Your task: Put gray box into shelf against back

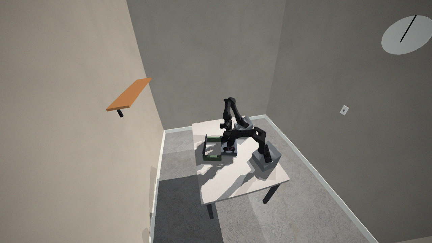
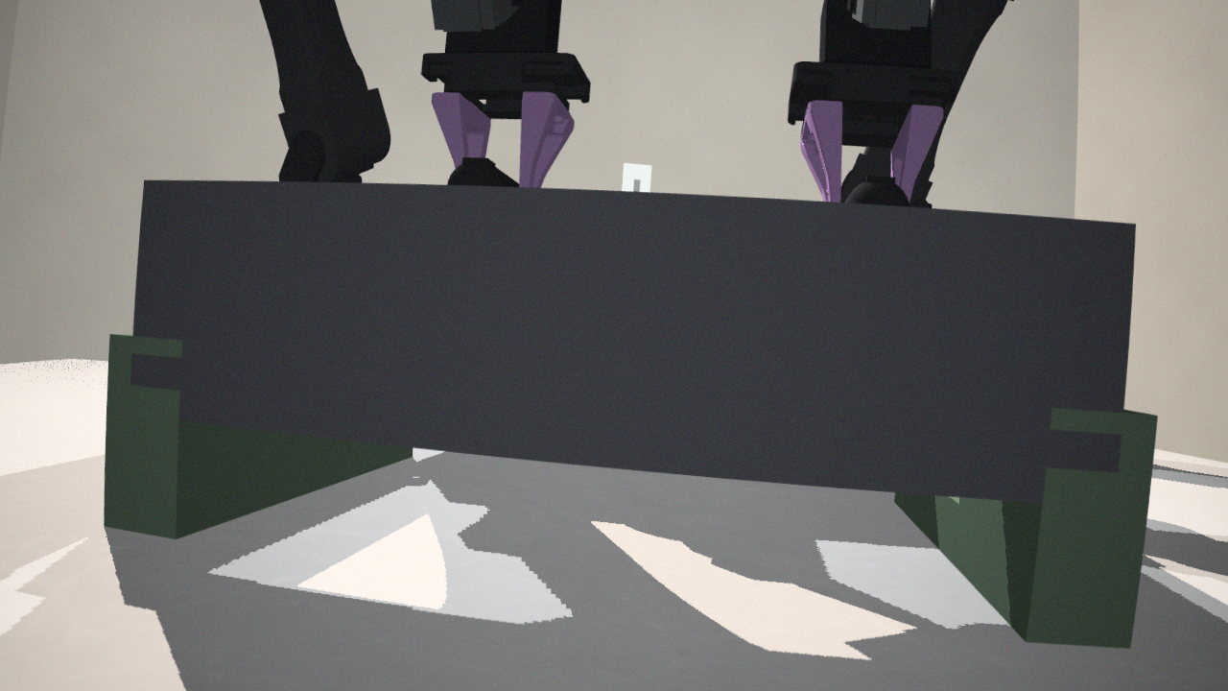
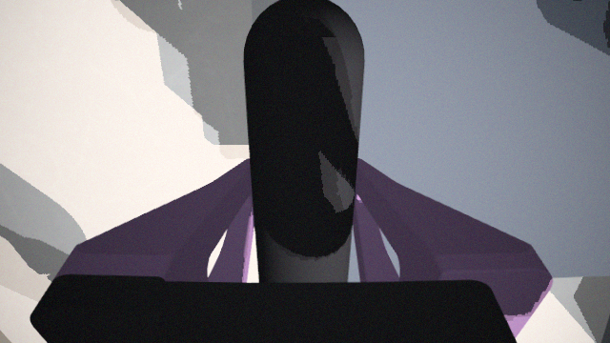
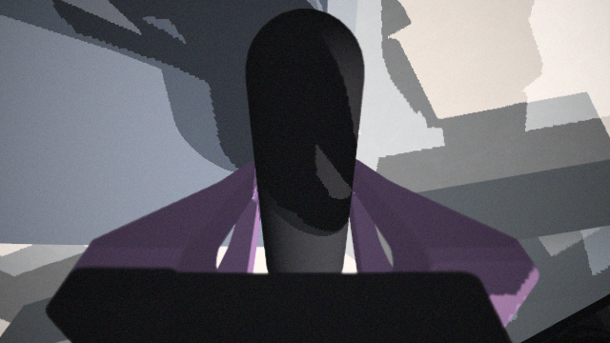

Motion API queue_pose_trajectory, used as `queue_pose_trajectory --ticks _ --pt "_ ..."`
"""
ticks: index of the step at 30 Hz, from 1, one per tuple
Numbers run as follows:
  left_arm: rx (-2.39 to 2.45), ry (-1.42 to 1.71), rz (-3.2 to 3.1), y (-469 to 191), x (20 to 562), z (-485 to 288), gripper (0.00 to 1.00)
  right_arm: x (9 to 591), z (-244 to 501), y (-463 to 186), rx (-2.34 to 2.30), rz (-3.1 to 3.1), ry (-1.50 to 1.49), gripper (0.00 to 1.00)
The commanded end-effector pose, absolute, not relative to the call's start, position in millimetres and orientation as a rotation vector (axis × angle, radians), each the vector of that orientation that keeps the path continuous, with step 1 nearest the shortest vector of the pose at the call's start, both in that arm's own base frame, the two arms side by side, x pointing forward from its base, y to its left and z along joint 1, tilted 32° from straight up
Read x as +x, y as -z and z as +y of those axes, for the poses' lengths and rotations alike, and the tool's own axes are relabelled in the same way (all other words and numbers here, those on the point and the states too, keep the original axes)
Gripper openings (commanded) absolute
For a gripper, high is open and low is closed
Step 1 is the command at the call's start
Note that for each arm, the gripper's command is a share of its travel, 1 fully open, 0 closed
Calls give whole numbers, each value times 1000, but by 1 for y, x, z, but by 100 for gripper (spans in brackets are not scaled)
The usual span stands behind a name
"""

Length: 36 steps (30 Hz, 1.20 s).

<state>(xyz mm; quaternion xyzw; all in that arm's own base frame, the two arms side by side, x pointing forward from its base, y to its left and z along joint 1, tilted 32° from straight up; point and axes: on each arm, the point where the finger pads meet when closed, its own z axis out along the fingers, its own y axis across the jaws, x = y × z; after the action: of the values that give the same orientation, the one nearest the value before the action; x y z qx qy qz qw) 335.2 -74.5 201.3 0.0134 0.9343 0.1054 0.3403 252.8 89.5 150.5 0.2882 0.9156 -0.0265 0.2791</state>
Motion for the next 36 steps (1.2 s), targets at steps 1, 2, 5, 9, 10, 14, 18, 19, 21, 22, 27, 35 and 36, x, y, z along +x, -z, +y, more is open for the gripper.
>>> queue_pose_trajectory --ticks 1,2,5,9,10,14,18,19,21,22,27,35,36 --pt "23 -241 2356 -232 348 -80 16 265 103 -175 735 2427 -54 16" --pt "23 -238 2368 -231 348 -79 16 267 103 -172 733 2439 -39 16" --pt "19 -233 2343 -238 350 -81 16 268 102 -175 747 2426 -46 16" --pt "25 -240 2360 -236 360 -82 16 275 95 -175 735 2441 -20 16" --pt "18 -243 2350 -239 362 -80 16 277 93 -180 735 2427 -25 16" --pt "10 -247 2348 -244 368 -77 16 282 91 -181 733 2436 -22 16" --pt "24 -223 2356 -246 370 -84 16 284 89 -186 734 2434 -34 16" --pt "17 -240 2377 -243 370 -78 16 286 89 -181 732 2451 -15 16" --pt "23 -229 2339 -252 372 -85 16 285 87 -191 747 2418 -48 16" --pt "23 -229 2339 -252 372 -85 16 285 87 -191 747 2418 -48 16" --pt "22 -235 2348 -253 384 -84 16 294 79 -194 733 2425 -22 16" --pt "43 -223 2365 -259 387 -89 16 297 73 -205 729 2424 -40 16" --pt "12 -235 2367 -260 390 -78 16 301 74 -206 728 2420 -48 16"
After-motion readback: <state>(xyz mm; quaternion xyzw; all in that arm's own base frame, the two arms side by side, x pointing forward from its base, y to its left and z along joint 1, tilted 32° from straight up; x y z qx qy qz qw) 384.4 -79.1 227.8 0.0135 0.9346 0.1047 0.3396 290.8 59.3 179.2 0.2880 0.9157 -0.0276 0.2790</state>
